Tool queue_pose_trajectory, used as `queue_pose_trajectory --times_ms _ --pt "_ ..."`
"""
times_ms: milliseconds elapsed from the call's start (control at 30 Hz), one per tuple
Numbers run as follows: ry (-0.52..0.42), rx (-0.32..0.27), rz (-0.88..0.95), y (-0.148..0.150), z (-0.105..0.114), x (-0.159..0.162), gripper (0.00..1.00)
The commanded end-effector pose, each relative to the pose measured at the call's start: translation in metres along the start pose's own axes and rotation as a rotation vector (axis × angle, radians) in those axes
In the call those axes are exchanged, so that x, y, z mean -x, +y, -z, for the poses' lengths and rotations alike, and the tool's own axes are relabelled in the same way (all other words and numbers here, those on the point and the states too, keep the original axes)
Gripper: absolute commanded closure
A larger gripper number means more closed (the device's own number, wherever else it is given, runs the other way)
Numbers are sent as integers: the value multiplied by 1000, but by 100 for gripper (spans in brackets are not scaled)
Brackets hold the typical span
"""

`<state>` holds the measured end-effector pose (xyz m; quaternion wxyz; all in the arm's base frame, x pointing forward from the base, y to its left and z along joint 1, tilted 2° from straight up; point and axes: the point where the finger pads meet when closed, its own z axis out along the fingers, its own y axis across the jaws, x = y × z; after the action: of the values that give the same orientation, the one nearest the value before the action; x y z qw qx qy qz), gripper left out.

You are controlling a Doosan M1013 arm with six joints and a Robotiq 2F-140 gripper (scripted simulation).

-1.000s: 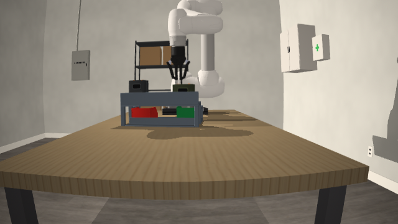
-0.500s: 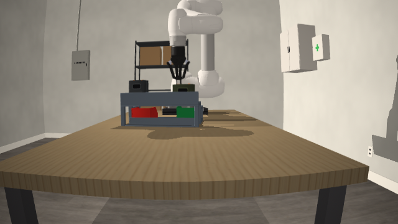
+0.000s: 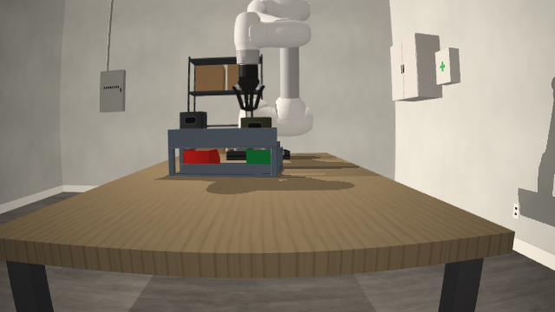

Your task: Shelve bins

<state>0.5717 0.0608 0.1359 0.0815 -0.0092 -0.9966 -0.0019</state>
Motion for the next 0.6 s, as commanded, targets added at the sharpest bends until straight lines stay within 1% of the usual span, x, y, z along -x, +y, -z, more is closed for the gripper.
queue_pose_trajectory --times_ms 0,300,367,467,567 --pt "0 0 0 0 0 0 90" --pt "-3 0 -30 1 0 -2 90" --pt "-8 0 -91 4 -1 -7 90" --pt "-22 1 -256 10 -4 -20 90" --pt "-32 3 -382 14 -7 -29 90"
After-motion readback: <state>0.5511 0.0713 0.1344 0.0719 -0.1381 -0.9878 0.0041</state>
